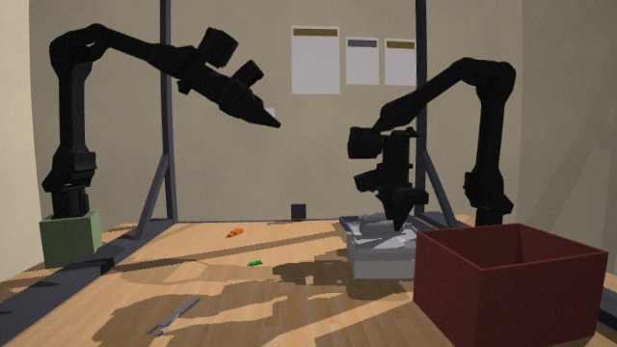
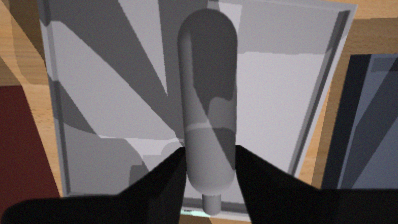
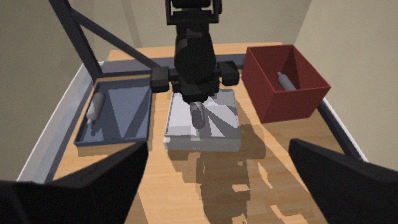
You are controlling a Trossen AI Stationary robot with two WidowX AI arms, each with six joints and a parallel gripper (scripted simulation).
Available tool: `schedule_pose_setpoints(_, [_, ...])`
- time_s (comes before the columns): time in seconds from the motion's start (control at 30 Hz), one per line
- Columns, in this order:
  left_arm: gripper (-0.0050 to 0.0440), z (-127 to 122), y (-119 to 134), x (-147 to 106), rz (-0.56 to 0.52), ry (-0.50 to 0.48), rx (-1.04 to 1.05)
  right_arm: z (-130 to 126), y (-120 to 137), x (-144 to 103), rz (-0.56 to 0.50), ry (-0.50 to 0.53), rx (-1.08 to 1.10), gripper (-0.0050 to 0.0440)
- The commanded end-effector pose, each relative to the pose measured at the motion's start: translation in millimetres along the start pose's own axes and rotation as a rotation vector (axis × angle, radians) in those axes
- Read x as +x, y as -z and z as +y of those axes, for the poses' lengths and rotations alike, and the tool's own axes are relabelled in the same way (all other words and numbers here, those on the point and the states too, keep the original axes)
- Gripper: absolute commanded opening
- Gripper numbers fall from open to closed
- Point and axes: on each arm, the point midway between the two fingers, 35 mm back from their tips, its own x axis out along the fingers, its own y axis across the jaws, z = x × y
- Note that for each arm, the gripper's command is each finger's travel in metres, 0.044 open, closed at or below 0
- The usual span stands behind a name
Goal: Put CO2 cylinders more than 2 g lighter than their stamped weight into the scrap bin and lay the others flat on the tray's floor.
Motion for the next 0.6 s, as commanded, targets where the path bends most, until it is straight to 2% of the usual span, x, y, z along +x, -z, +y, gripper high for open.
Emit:
schedule_pose_setpoints(0.0, [0.0082, -1, -3, -4, -0.017, 0.002, 0.0, -1, -11, -7, -0.031, 0.003, 0.002, 0.044])
schedule_pose_setpoints(0.1, [0.001, -1, -6, -15, -0.036, 0.003, -0.001, -1, -11, -7, -0.031, 0.003, 0.002, 0.044])
schedule_pose_setpoints(0.13, [0.0, -1, -6, -19, -0.036, 0.003, -0.001, -1, -11, -7, -0.031, 0.003, 0.002, 0.044])
schedule_pose_setpoints(0.27, [-0.0002, -1, -5, -50, -0.036, 0.003, -0.001, -1, -11, -7, -0.031, 0.003, 0.002, 0.044])
schedule_pose_setpoints(0.33, [-0.0002, -1, -5, -50, -0.036, 0.003, -0.001, -1, -11, -7, -0.031, 0.003, 0.002, 0.044])
schedule_pose_setpoints(0.5, [-0.0004, -1, -3, -96, -0.036, 0.003, -0.001, -1, -11, -7, -0.031, 0.003, 0.002, 0.044])
schedule_pose_setpoints(0.57, [-0.0005, 0, -3, -103, -0.029, 0.003, -0.001, -1, -11, -7, -0.031, 0.003, 0.002, 0.044])
